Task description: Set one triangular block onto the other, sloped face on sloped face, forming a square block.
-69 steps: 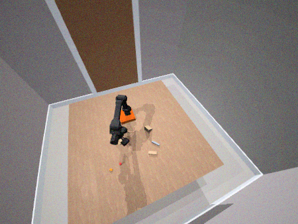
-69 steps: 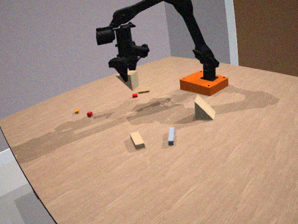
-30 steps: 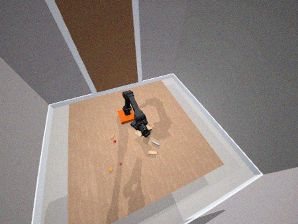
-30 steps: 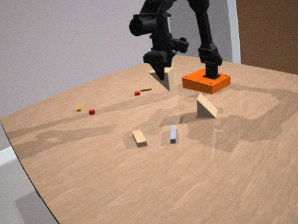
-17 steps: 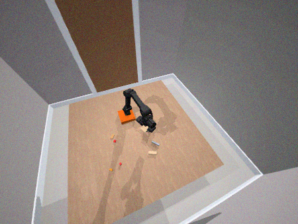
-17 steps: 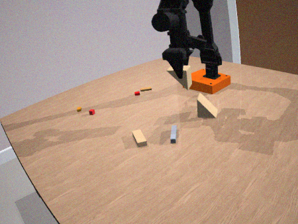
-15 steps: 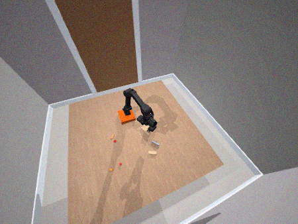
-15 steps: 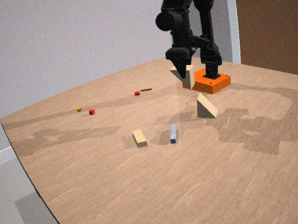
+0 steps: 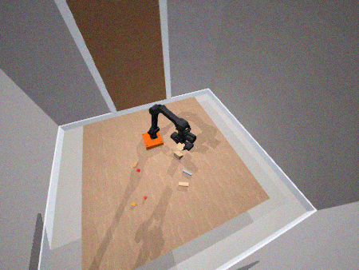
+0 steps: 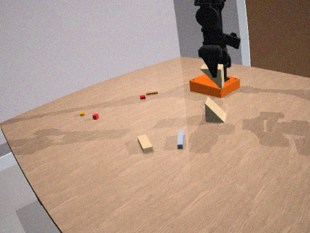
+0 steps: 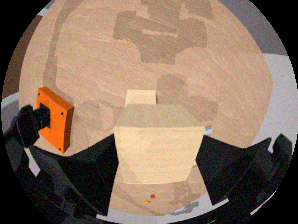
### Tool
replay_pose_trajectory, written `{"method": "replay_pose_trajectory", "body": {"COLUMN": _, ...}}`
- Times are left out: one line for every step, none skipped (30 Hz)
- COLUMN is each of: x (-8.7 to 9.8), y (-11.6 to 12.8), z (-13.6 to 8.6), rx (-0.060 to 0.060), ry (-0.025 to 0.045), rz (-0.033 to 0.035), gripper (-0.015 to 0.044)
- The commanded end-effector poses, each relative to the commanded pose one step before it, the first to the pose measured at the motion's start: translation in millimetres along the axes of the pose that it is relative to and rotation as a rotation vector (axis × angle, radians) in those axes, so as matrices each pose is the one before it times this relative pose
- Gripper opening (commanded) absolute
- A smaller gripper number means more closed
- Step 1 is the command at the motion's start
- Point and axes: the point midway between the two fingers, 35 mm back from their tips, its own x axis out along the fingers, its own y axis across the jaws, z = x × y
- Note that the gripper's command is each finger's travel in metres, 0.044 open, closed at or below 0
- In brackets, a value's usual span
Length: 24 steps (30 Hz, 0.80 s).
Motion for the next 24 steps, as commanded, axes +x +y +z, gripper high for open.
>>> {"method": "replay_pose_trajectory", "body": {"x": -3.26, "y": 5.16, "z": 16.75, "rx": 0.0009, "ry": 0.00137, "rz": -0.00047, "gripper": 0.0}}
{"method": "replay_pose_trajectory", "body": {"x": -0.72, "y": 1.36, "z": 4.43, "rx": -0.0002, "ry": -0.0007, "rz": 0.00003, "gripper": 0.0}}
{"method": "replay_pose_trajectory", "body": {"x": -0.72, "y": 1.42, "z": 4.4, "rx": -0.0002, "ry": -0.00071, "rz": 0.00004, "gripper": 0.0}}
{"method": "replay_pose_trajectory", "body": {"x": -0.72, "y": 1.49, "z": 4.36, "rx": -0.0002, "ry": -0.00072, "rz": 0.00005, "gripper": 0.0}}
{"method": "replay_pose_trajectory", "body": {"x": -0.72, "y": 1.55, "z": 4.33, "rx": -0.0002, "ry": -0.00073, "rz": 0.00006, "gripper": 0.0}}
{"method": "replay_pose_trajectory", "body": {"x": -0.72, "y": 1.61, "z": 4.29, "rx": -0.0002, "ry": -0.00074, "rz": 0.00007, "gripper": 0.0}}
{"method": "replay_pose_trajectory", "body": {"x": -0.72, "y": 1.67, "z": 4.26, "rx": -0.0002, "ry": -0.00075, "rz": 0.00008, "gripper": 0.0}}
{"method": "replay_pose_trajectory", "body": {"x": -0.72, "y": 1.74, "z": 4.23, "rx": -0.0002, "ry": -0.00076, "rz": 0.00009, "gripper": 0.0}}
{"method": "replay_pose_trajectory", "body": {"x": -0.56, "y": 1.41, "z": 3.29, "rx": -0.0001, "ry": -0.0006, "rz": 0.00007, "gripper": 0.0}}
{"method": "replay_pose_trajectory", "body": {"x": -0.34, "y": 0.86, "z": 1.96, "rx": -0.0001, "ry": -0.00036, "rz": 0.00005, "gripper": 0.0}}
{"method": "replay_pose_trajectory", "body": {"x": -0.11, "y": 0.29, "z": 0.65, "rx": 0.0, "ry": -0.00012, "rz": 0.00002, "gripper": 0.0}}
{"method": "replay_pose_trajectory", "body": {"x": 0.71, "y": -0.12, "z": -0.27, "rx": 0.0, "ry": 0.00002, "rz": -0.00001, "gripper": 0.0}}
{"method": "replay_pose_trajectory", "body": {"x": 2.14, "y": -0.35, "z": -0.8, "rx": 0.0, "ry": 0.00007, "rz": -0.00002, "gripper": 0.0}}
{"method": "replay_pose_trajectory", "body": {"x": 3.56, "y": -0.54, "z": -1.35, "rx": 0.0, "ry": 0.00012, "rz": -0.00004, "gripper": 0.0}}
{"method": "replay_pose_trajectory", "body": {"x": 4.41, "y": -0.59, "z": -1.69, "rx": 0.0, "ry": 0.00014, "rz": -0.00004, "gripper": 0.0}}
{"method": "replay_pose_trajectory", "body": {"x": 4.42, "y": -0.51, "z": -1.72, "rx": 0.0, "ry": 0.00015, "rz": -0.00003, "gripper": 0.0}}
{"method": "replay_pose_trajectory", "body": {"x": 4.42, "y": -0.43, "z": -1.74, "rx": 0.0, "ry": 0.00015, "rz": -0.00002, "gripper": 0.0}}
{"method": "replay_pose_trajectory", "body": {"x": 4.42, "y": -0.34, "z": -1.76, "rx": 0.0, "ry": 0.00015, "rz": -0.00002, "gripper": 0.0}}
{"method": "replay_pose_trajectory", "body": {"x": 4.42, "y": -0.25, "z": -1.78, "rx": 0.0, "ry": 0.00015, "rz": -0.00001, "gripper": 0.0}}
{"method": "replay_pose_trajectory", "body": {"x": 4.41, "y": -0.17, "z": -1.8, "rx": 0.0, "ry": 0.00015, "rz": 0.0, "gripper": 0.0}}
{"method": "replay_pose_trajectory", "body": {"x": 4.41, "y": -0.08, "z": -1.82, "rx": 0.0, "ry": 0.00015, "rz": 0.0, "gripper": 0.0}}
{"method": "replay_pose_trajectory", "body": {"x": 4.39, "y": 0.0, "z": -1.83, "rx": 0.0, "ry": 0.00014, "rz": 0.00001, "gripper": 0.0}}
{"method": "replay_pose_trajectory", "body": {"x": 4.39, "y": 0.09, "z": -1.84, "rx": 0.0, "ry": 0.00014, "rz": 0.00001, "gripper": 0.0}}
{"method": "replay_pose_trajectory", "body": {"x": 4.38, "y": 0.18, "z": -1.86, "rx": 0.0, "ry": 0.00014, "rz": 0.00002, "gripper": 0.0}}
